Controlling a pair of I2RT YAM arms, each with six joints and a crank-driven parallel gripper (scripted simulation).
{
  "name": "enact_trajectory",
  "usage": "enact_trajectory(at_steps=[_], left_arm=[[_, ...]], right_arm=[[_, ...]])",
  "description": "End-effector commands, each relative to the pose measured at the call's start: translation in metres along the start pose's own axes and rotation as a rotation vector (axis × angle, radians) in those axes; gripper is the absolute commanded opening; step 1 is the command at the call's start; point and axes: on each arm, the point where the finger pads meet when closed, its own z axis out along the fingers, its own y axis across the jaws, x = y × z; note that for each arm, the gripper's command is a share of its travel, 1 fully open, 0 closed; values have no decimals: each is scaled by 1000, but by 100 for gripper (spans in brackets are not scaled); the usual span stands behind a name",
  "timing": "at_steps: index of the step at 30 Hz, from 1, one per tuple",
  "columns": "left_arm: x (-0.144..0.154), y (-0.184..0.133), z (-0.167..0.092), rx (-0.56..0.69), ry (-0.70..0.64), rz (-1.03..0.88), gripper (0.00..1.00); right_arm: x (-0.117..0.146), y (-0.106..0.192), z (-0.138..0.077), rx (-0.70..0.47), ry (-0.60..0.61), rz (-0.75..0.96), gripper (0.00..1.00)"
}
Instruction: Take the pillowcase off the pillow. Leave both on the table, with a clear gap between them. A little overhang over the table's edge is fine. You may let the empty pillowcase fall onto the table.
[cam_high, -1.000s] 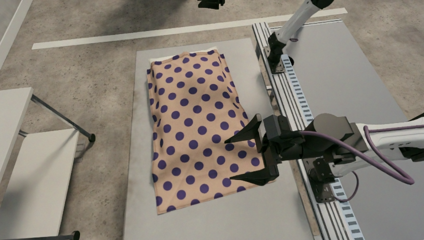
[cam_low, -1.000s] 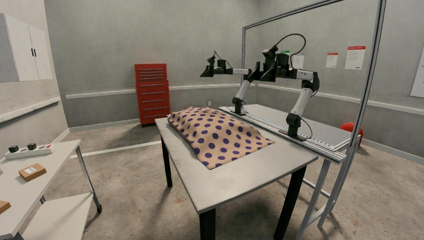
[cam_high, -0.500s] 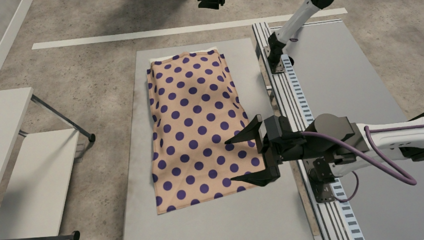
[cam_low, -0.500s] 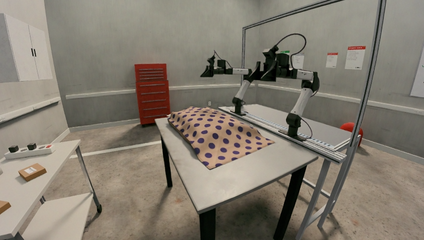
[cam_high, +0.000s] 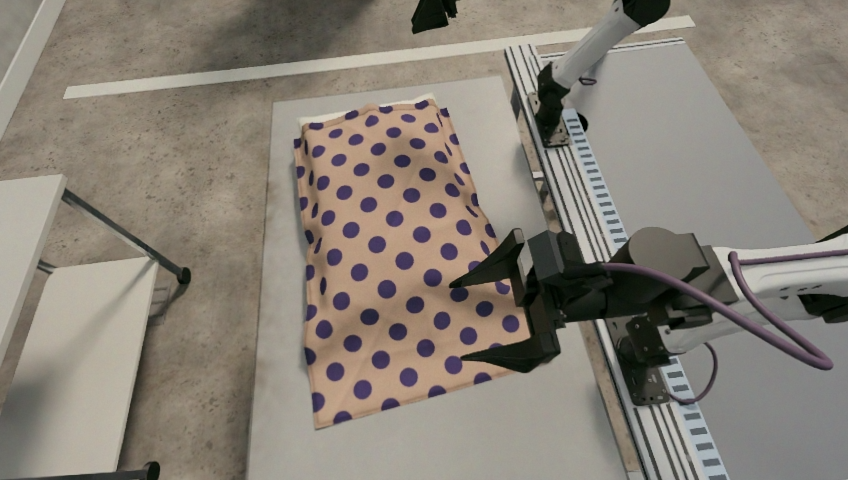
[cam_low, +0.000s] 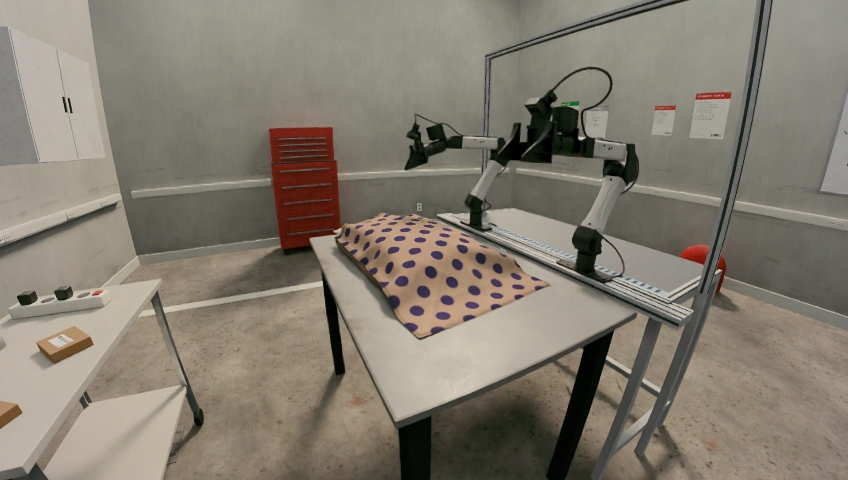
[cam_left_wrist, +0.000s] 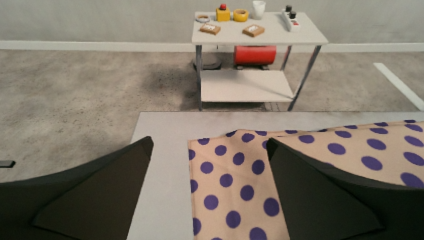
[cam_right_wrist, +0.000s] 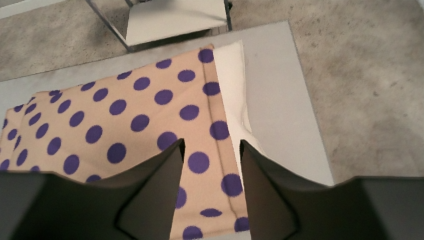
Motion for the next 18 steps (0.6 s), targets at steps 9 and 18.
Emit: enact_trajectory(at_steps=[9,18], left_arm=[[-9,4,1,-15,-36,5,100],[-9,4,1,-15,-36,5,100]], right_arm=[[62,-39,-27,50,310,353,46],[113,-68,-44,153,459,636,46]])
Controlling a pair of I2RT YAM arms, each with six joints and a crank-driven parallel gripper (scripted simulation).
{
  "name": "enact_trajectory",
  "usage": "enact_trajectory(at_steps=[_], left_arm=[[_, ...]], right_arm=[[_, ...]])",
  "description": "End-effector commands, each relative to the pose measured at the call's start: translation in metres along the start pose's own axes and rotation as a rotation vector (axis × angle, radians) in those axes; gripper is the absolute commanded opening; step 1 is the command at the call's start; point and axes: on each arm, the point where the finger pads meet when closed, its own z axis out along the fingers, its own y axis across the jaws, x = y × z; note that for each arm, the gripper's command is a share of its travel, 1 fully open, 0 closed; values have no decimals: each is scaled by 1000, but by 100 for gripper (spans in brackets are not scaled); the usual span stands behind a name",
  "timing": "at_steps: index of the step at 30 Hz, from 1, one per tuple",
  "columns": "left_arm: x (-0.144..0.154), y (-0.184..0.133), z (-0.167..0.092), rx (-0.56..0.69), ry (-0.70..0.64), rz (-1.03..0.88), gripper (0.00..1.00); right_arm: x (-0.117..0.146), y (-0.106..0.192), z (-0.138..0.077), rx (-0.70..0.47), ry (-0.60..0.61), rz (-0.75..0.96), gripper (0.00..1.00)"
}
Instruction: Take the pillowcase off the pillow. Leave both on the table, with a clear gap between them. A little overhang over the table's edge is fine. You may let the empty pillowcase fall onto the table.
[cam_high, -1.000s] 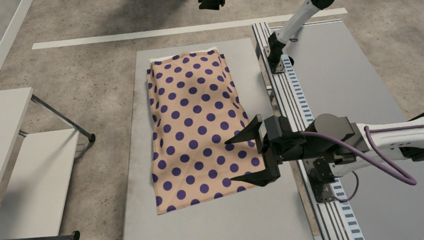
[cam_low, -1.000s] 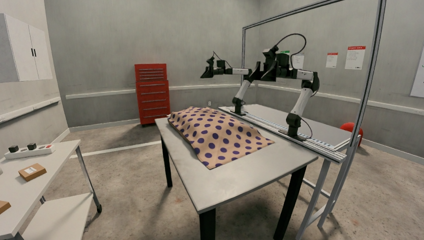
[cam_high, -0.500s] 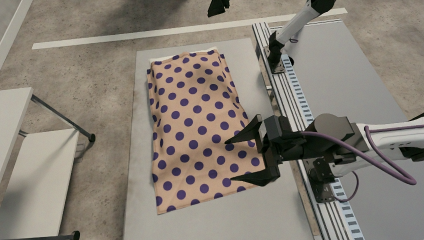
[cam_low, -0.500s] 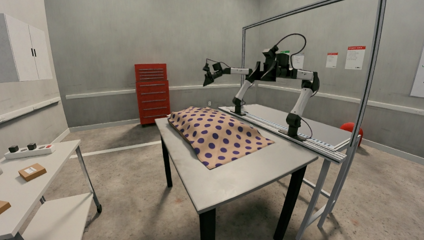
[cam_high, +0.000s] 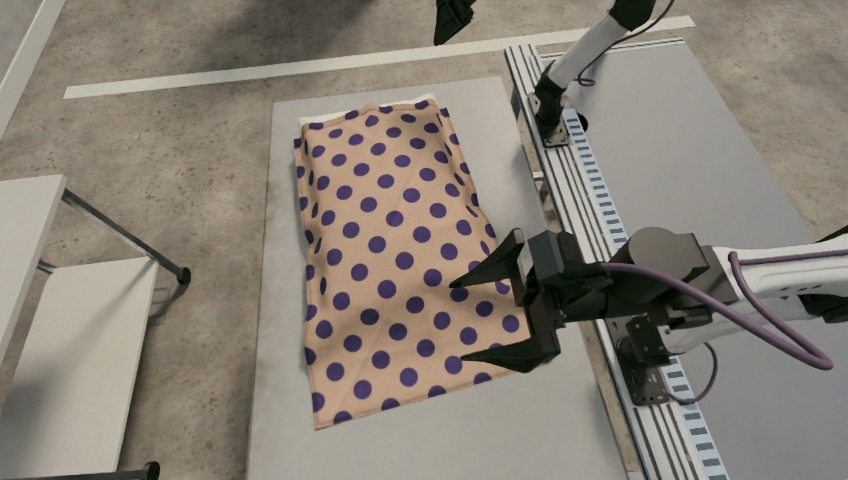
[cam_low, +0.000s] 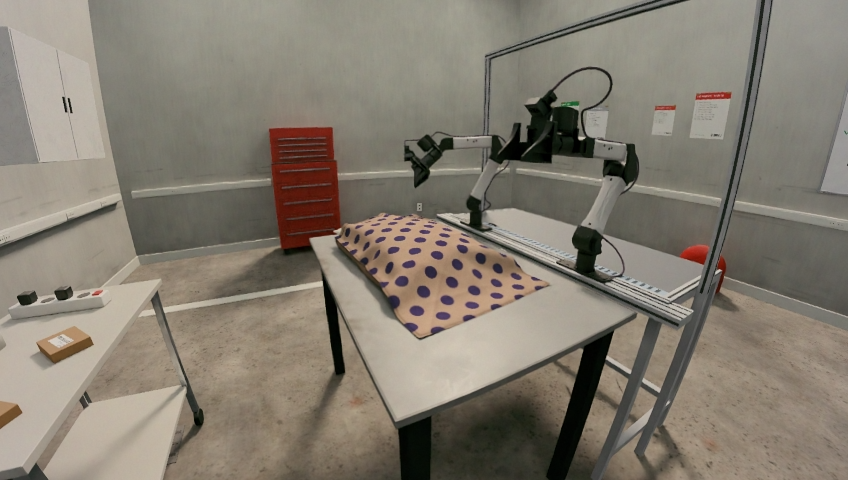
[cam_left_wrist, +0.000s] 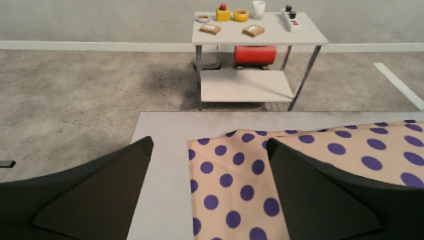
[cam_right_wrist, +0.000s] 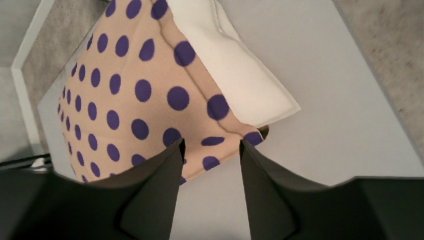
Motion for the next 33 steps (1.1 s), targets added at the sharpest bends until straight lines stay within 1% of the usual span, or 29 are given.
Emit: enact_trajectory(at_steps=[1,6,9,10,11,13,15,17,18,19,20,33], left_arm=[[-9,4,1,-15,-36,5,100],[-9,4,1,-15,-36,5,100],[-9,4,1,-15,-36,5,100],[-9,4,1,-15,-36,5,100],[-9,4,1,-15,-36,5,100],[-9,4,1,-15,-36,5,100],[-9,4,1,-15,-36,5,100],[-9,4,1,-15,-36,5,100],[-9,4,1,-15,-36,5,100],[-9,4,1,-15,-36,5,100],[-9,4,1,-15,-36,5,100],[-9,4,1,-15,-36,5,100]], right_arm=[[29,-22,-2,24,133,191,46],[43,-54,-5,74,190,439,46],[50,-68,-1,81,224,607,46],[56,-68,3,70,256,636,46],[61,-69,8,71,275,645,46],[61,-69,8,71,275,645,46],[57,-78,14,74,252,662,46],[60,-82,16,84,260,681,46],[60,-82,16,84,256,674,46],[52,-80,13,81,231,642,46],[68,-84,20,110,283,652,46],[72,-84,36,110,281,656,46]])
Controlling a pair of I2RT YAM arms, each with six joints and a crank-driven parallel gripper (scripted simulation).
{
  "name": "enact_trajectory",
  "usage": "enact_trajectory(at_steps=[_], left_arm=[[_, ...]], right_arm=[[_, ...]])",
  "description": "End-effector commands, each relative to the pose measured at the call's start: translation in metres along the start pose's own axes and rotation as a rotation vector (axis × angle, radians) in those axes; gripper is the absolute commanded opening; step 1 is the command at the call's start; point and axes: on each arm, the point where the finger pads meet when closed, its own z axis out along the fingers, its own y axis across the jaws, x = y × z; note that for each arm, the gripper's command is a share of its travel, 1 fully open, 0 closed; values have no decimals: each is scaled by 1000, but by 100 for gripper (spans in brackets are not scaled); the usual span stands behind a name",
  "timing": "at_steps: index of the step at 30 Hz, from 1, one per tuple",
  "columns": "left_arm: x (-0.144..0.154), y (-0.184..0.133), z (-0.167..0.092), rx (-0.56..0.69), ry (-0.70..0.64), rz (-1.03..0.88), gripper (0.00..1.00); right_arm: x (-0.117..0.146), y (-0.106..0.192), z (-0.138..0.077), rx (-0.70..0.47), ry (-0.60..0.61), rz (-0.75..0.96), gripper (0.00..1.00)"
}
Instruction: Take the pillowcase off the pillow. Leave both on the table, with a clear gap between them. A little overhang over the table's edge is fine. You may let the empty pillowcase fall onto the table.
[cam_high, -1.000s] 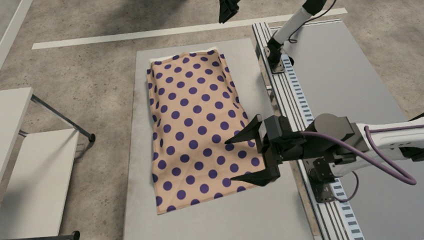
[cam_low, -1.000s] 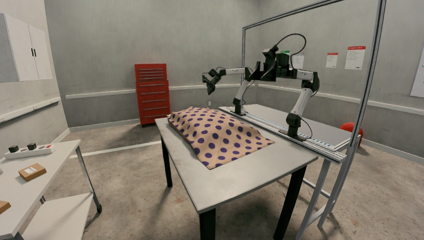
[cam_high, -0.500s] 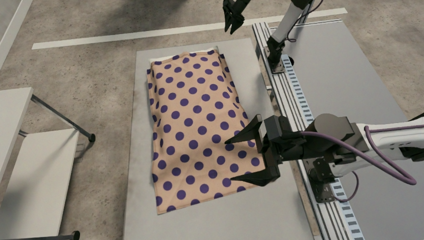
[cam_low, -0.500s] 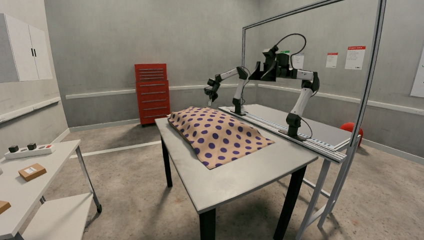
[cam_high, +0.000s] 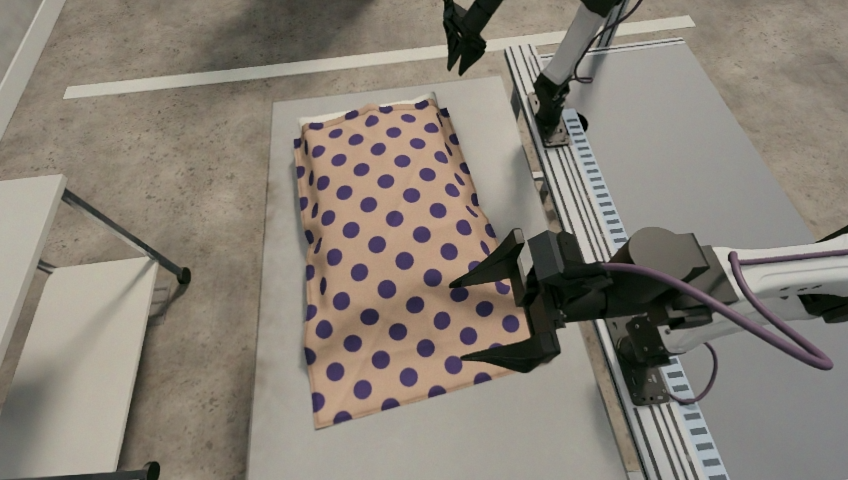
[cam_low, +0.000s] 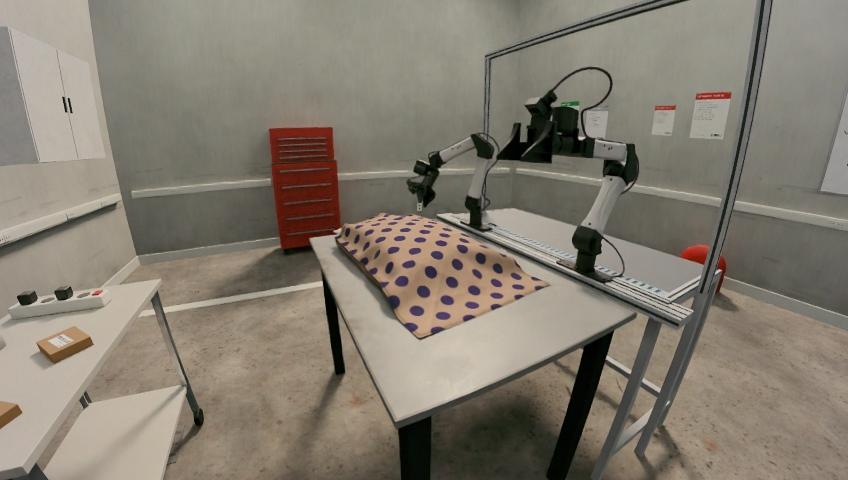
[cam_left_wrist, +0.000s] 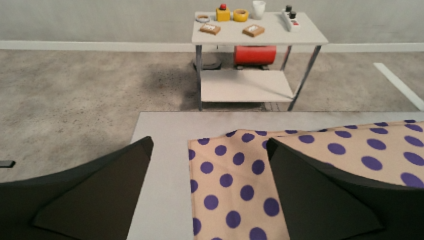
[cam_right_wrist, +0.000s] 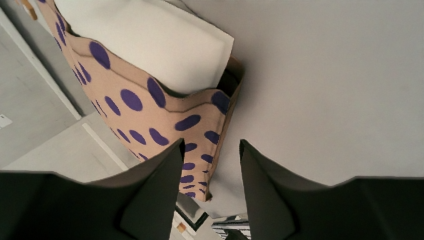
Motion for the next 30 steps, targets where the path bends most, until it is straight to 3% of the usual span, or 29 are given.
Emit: enact_trajectory(at_steps=[1,30], left_arm=[[-9,4,1,-15,-36,5,100],[-9,4,1,-15,-36,5,100]], right_arm=[[-1,-1,11,1,1,1,46],[0,1,48,0,-2,-1,46]])
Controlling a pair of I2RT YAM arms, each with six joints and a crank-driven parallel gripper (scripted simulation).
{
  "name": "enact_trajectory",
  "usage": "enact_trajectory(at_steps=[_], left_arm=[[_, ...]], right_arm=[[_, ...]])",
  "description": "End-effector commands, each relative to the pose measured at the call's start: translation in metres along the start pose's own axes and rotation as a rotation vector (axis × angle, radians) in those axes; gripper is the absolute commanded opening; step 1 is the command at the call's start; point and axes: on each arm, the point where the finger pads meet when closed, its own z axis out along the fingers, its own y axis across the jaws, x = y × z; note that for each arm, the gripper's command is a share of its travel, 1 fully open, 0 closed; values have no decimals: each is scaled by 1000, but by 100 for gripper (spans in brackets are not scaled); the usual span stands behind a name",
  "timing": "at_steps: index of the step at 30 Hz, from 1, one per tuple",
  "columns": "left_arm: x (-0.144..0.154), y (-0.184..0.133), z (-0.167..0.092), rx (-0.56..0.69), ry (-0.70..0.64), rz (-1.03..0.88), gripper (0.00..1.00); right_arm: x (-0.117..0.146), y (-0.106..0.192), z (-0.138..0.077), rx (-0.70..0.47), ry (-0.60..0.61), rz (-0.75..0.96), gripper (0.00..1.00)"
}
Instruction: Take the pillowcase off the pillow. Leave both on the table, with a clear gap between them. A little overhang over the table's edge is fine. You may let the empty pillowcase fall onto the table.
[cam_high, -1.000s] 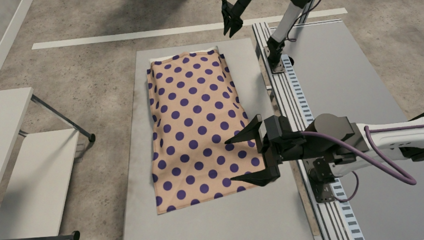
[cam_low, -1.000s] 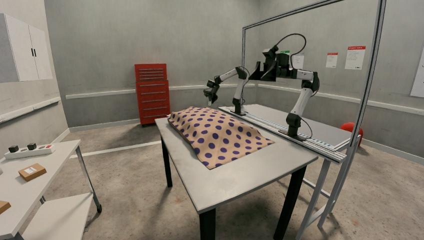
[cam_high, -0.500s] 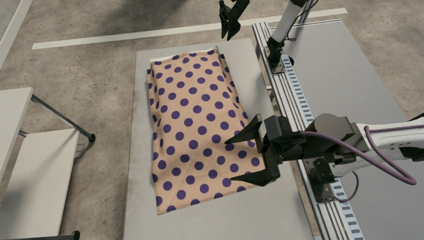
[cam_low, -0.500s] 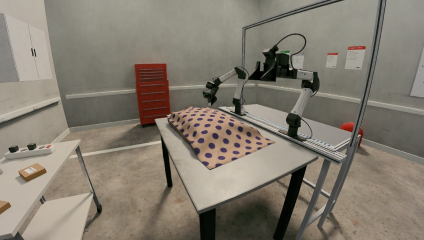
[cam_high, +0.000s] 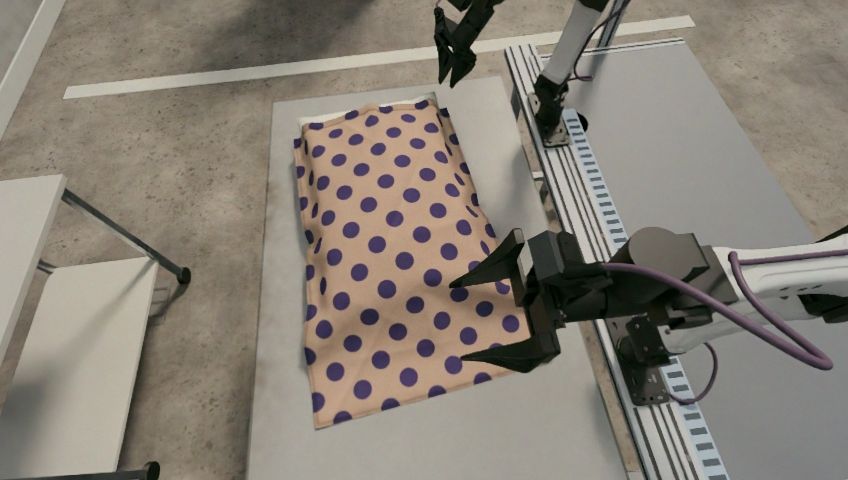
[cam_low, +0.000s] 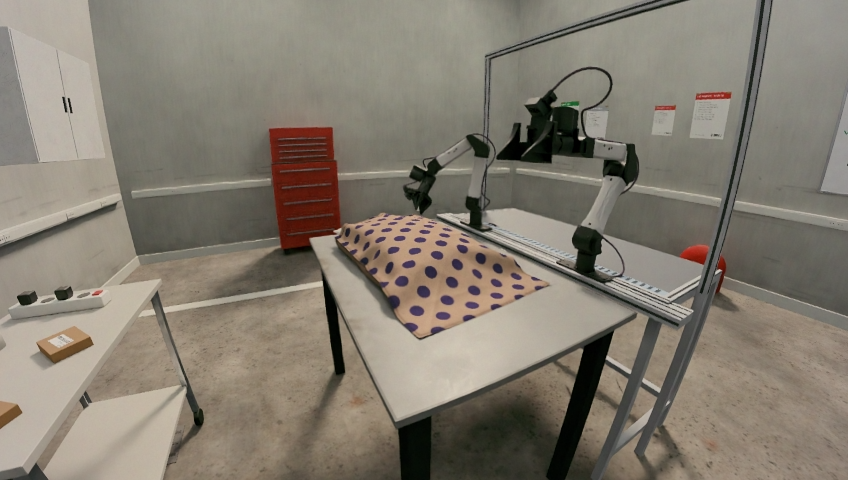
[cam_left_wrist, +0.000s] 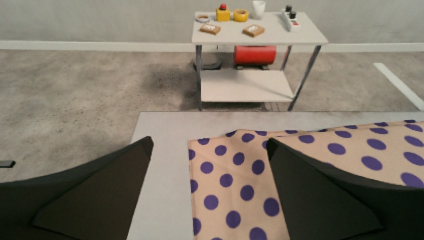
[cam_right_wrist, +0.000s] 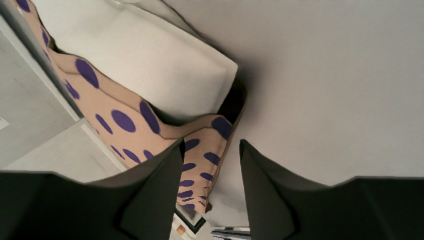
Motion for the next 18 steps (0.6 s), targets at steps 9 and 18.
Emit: enact_trajectory(at_steps=[9,18], left_arm=[[-9,4,1,-15,-36,5,100],[-9,4,1,-15,-36,5,100]], right_arm=[[-1,0,20,-1,-6,0,46],[-1,0,30,0,-6,0,46]])
